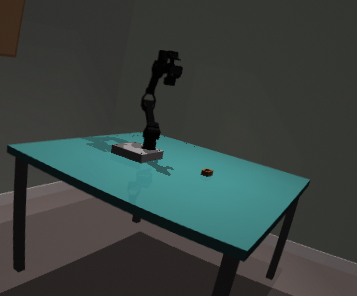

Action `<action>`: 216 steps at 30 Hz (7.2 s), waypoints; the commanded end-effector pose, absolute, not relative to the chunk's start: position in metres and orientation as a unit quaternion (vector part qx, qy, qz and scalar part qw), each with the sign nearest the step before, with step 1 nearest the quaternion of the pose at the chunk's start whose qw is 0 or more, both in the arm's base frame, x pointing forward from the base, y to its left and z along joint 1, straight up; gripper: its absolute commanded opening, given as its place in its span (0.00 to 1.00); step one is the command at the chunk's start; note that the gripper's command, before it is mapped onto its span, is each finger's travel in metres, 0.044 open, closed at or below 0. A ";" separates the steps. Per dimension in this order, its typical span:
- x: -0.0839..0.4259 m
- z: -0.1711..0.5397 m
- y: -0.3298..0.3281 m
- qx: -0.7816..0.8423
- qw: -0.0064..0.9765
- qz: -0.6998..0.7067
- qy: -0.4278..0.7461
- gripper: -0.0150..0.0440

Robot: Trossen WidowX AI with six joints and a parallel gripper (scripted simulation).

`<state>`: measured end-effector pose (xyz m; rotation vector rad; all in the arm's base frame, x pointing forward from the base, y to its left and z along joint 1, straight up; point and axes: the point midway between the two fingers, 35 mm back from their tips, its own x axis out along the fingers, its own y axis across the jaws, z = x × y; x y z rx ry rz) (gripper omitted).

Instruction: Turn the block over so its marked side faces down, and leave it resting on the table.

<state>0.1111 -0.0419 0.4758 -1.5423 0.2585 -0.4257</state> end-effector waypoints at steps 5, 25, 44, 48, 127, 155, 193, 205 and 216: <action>0.155 0.457 -0.069 -0.629 0.753 -0.132 0.145 1.00; 0.351 0.251 -0.051 -0.203 0.867 0.100 0.444 1.00; 0.379 0.094 0.035 -0.010 0.721 0.013 0.693 1.00; 0.380 0.083 0.034 -0.010 0.721 0.013 0.693 1.00; 0.382 0.039 0.032 -0.011 0.739 0.013 0.674 0.25; 0.380 0.032 0.033 -0.008 0.863 0.015 0.505 0.25; 0.391 -0.004 0.034 -0.005 0.956 0.017 0.293 0.25; 0.379 -0.002 0.033 -0.003 0.977 0.017 0.211 0.25; 0.371 0.006 0.032 -0.001 0.986 0.017 0.167 0.25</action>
